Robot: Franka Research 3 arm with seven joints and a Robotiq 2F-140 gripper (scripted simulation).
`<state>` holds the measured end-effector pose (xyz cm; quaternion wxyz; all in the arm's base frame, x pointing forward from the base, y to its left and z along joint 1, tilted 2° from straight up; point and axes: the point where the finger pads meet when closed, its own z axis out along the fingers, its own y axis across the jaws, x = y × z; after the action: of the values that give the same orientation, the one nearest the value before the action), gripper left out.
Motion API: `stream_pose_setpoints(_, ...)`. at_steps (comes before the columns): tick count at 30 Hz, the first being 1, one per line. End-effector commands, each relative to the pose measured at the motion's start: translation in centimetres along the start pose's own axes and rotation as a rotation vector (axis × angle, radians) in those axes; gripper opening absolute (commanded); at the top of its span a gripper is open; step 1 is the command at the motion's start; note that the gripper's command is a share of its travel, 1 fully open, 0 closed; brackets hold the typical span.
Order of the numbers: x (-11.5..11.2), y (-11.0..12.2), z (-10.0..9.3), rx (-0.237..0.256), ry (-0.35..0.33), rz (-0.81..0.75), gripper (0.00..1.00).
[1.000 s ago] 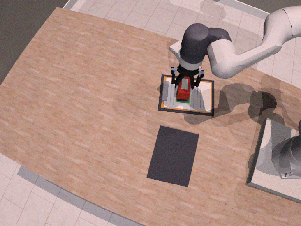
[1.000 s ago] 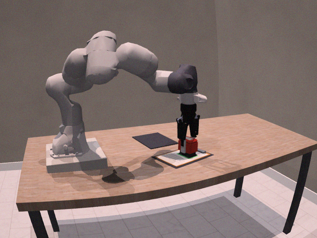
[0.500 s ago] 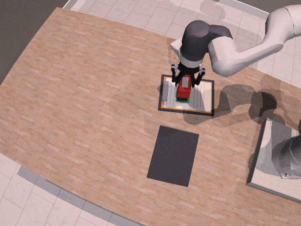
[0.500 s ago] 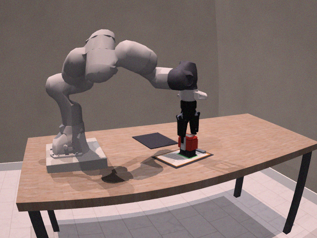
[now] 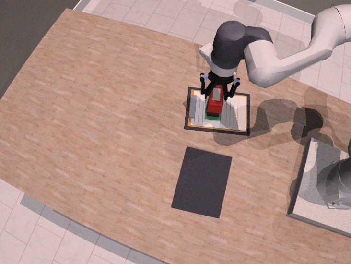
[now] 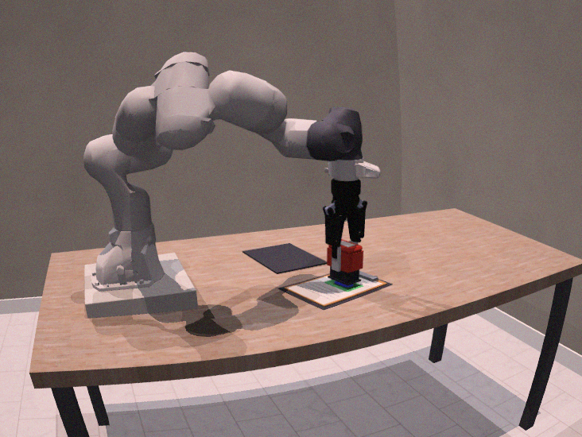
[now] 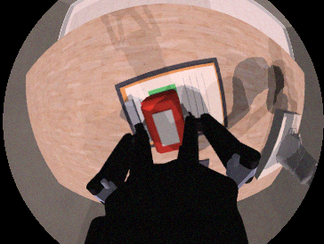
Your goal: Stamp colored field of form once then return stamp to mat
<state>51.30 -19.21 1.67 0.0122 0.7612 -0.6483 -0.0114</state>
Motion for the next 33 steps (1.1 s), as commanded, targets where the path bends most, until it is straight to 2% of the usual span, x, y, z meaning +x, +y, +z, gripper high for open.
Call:
stream_pose_setpoints(1,0.0,0.2,-2.2,-0.003,0.001,-0.01,0.21)
stream_pose_setpoints(3,0.0,0.2,-2.8,-0.003,0.001,-0.01,0.21)
stream_pose_setpoints(13,-0.2,0.1,-2.8,-0.003,0.001,-0.01,0.21)
stream_pose_setpoints(14,-1.3,-0.3,-2.9,-0.002,0.002,-0.011,0.21)
stream_pose_setpoints(15,-3.8,-1.0,-2.9,-0.001,0.002,-0.013,0.21)
stream_pose_setpoints(16,-7.3,-1.8,-2.9,0.0,0.002,-0.016,0.21)
stream_pose_setpoints(18,-10.1,-1.6,-2.7,0.001,0.001,-0.024,0.21)
stream_pose_setpoints(27,-28.3,-1.1,-2.7,-0.003,0.002,-0.033,0.21)
stream_pose_setpoints(33,-29.0,-1.2,-2.7,-0.003,0.001,-0.033,0.21)
